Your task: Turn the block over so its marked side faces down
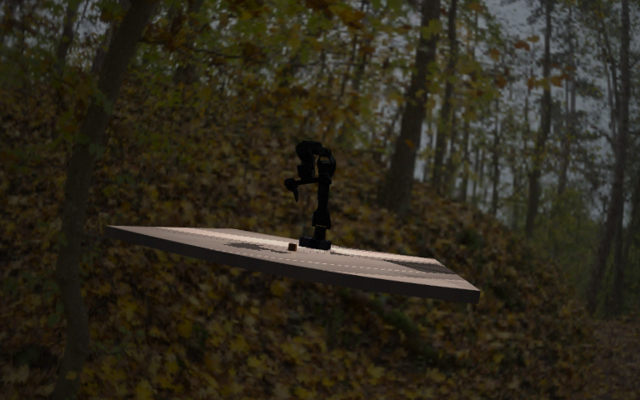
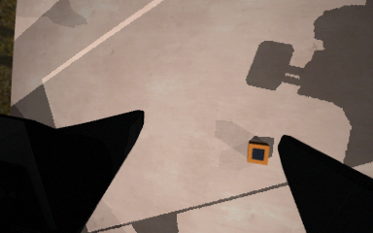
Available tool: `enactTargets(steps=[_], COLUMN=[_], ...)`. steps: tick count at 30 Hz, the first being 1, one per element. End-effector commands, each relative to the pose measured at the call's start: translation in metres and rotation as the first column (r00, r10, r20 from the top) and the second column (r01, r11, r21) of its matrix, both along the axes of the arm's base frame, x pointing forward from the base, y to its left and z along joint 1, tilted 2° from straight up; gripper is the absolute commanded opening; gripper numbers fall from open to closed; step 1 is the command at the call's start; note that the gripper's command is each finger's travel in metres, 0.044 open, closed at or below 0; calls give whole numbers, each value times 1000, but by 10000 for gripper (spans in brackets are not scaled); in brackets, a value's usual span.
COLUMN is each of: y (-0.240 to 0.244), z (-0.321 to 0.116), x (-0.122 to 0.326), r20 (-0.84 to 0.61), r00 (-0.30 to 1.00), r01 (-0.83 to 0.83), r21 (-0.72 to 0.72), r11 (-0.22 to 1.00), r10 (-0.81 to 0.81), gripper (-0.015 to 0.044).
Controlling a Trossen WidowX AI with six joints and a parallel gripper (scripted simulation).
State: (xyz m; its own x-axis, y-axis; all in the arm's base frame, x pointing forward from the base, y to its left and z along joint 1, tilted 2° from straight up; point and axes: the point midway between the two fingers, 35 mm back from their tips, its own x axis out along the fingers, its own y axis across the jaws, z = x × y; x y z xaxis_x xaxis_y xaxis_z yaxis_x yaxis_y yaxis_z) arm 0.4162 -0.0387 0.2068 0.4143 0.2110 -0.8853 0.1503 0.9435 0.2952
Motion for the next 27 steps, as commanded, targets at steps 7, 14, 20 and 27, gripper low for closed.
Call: enactTargets(steps=[7, 14, 20, 27], y=[-25, -31, -30, -29], z=[-116, -116, -151, -166], x=[-30, -40, -39, -37], r20=[-391, -392, -391, -391], r00=[915, 915, 915, 915], r01=[-179, -179, -179, -179], r21=[-181, -181, -181, -181], r11=[967, 967, 967, 967], r10=[96, 96, 96, 96], gripper=[440, 440, 440, 440])
